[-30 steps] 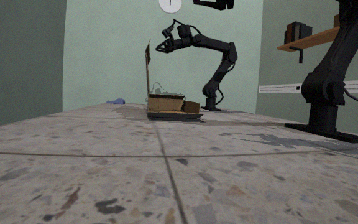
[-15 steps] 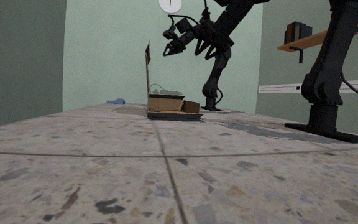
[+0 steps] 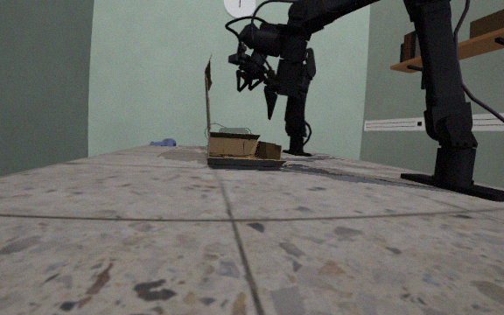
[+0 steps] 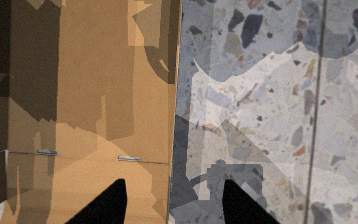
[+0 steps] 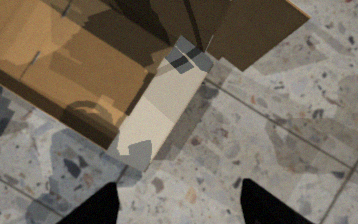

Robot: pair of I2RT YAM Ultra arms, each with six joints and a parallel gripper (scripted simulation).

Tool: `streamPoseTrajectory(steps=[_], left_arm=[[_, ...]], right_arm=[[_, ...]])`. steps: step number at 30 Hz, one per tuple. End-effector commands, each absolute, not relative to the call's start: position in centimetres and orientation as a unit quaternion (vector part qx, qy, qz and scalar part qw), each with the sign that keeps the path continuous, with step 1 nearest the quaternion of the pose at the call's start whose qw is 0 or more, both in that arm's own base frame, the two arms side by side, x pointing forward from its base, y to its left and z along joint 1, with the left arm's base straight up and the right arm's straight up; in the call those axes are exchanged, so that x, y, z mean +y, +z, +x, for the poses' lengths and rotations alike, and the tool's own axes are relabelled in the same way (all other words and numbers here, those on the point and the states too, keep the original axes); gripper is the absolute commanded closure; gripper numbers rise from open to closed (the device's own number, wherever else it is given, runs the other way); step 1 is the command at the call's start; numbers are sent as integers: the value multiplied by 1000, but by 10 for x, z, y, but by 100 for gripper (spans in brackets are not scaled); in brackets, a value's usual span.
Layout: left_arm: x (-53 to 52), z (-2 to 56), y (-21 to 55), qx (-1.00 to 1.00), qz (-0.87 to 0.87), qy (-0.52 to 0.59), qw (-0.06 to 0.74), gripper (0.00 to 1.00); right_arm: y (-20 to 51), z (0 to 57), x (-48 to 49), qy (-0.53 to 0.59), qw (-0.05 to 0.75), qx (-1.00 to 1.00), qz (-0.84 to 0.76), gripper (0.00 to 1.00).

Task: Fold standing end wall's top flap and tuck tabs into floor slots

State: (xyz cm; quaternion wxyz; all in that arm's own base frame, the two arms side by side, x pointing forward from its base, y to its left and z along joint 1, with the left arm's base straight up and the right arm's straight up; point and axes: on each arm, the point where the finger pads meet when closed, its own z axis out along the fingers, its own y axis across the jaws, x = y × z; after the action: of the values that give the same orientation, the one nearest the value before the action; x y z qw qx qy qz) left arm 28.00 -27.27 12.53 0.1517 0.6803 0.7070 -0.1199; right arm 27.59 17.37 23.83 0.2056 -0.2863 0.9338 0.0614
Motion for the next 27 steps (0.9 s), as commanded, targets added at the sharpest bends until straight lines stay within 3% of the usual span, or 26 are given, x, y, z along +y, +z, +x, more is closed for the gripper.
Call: streamPoseTrajectory(steps=[1,27], left_arm=[[-273,284,127,697,700,-92,128,52],[-288,282,87,697,703,-95,110,52]], right_arm=[[248,273,178,70,203,934,-284,40],[233,272,176,69,206,934,-285,40]])
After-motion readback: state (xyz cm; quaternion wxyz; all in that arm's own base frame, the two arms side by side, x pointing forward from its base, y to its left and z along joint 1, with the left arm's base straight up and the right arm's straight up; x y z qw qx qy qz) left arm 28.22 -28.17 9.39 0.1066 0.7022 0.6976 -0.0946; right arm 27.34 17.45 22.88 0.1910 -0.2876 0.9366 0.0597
